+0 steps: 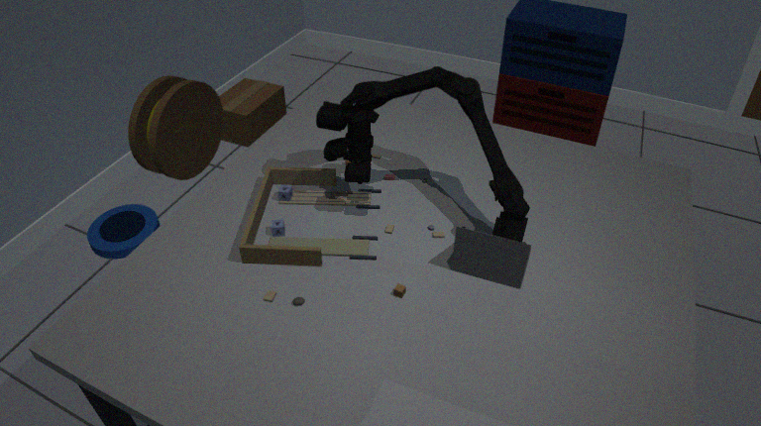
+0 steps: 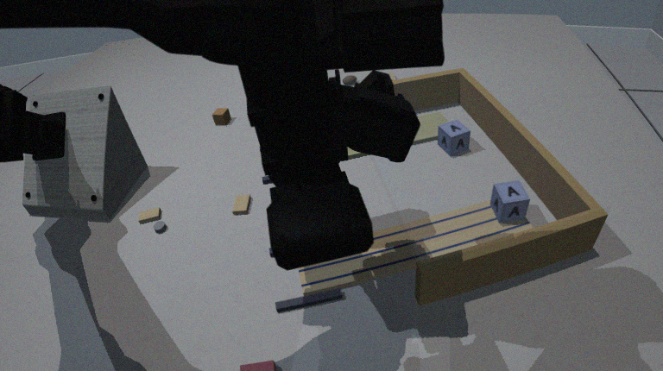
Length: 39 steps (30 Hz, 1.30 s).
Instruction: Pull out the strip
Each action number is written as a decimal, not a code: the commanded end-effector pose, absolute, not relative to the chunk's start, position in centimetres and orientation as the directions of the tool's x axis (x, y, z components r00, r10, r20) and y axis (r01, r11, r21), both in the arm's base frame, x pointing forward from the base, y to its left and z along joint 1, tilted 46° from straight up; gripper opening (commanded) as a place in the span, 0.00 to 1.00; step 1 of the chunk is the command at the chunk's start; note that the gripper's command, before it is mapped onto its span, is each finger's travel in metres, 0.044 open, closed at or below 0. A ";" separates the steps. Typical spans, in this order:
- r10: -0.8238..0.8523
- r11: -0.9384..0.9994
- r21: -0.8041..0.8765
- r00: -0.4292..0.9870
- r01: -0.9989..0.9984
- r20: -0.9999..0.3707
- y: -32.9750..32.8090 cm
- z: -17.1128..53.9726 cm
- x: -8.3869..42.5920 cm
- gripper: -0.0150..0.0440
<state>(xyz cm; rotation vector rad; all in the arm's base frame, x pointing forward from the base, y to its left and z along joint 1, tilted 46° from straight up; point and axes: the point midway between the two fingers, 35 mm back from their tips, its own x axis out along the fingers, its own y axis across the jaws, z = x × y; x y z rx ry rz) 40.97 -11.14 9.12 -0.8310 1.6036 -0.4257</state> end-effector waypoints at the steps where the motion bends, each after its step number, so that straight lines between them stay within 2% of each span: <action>1: -0.713 0.678 -0.678 -0.031 -0.283 -0.700 -11.7 8.3 40.9 0.25; 39: -0.716 0.676 -0.681 -0.031 -0.283 -0.698 -14.7 5.6 40.8 0.25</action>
